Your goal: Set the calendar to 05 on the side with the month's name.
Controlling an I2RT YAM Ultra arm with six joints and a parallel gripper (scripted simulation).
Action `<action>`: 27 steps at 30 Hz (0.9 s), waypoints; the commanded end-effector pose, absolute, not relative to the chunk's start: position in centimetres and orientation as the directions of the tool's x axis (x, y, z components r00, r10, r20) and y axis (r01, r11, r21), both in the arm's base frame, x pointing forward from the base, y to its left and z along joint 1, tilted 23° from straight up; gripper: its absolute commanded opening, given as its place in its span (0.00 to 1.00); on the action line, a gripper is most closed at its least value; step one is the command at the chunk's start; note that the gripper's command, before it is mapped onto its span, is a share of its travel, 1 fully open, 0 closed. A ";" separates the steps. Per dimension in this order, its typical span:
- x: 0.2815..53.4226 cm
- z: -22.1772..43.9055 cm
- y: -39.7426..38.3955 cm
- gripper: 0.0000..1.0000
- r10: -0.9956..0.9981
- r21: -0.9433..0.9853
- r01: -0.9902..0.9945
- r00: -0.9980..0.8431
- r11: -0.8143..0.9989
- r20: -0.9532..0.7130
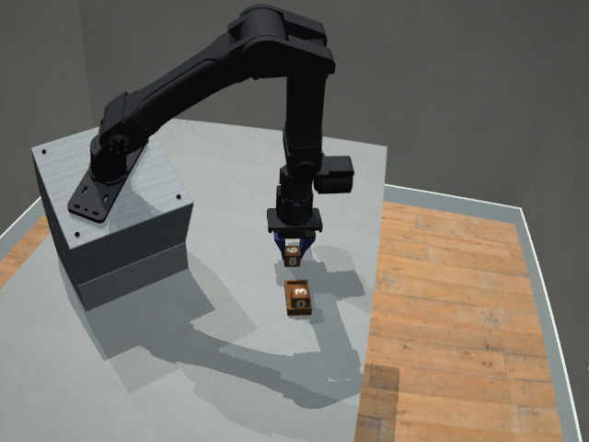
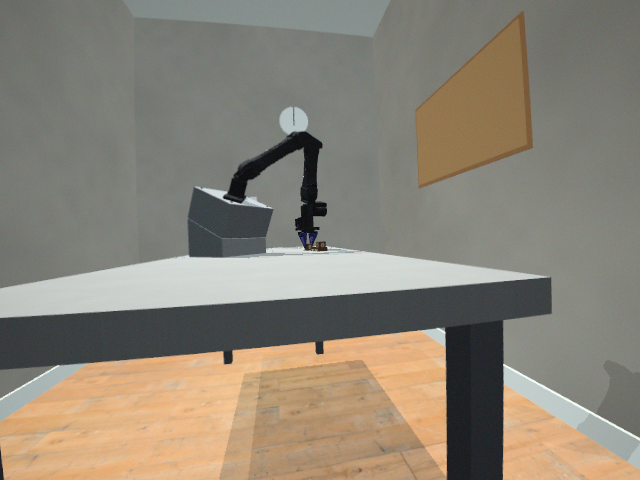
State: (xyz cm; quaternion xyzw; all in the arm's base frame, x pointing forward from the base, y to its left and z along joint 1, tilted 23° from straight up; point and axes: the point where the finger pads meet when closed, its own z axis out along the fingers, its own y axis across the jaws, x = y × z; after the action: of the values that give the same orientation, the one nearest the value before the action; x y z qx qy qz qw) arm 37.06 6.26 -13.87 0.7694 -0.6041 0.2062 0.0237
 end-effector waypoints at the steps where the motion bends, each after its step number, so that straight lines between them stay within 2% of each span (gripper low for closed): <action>1: 37.3 -13.6 6.7 0.27 -0.924 -0.222 -0.936 0.189 -0.272 0.333; 22: 37.1 -13.1 6.9 0.27 -0.924 -0.223 -0.936 0.189 -0.272 0.333; 27: 36.4 -10.6 7.6 0.27 -0.924 -0.223 -0.936 0.189 -0.272 0.333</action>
State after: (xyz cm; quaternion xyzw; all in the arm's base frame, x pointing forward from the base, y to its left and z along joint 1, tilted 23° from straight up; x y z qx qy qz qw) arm 36.57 6.46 -12.39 0.7683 -0.6058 0.2052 0.0233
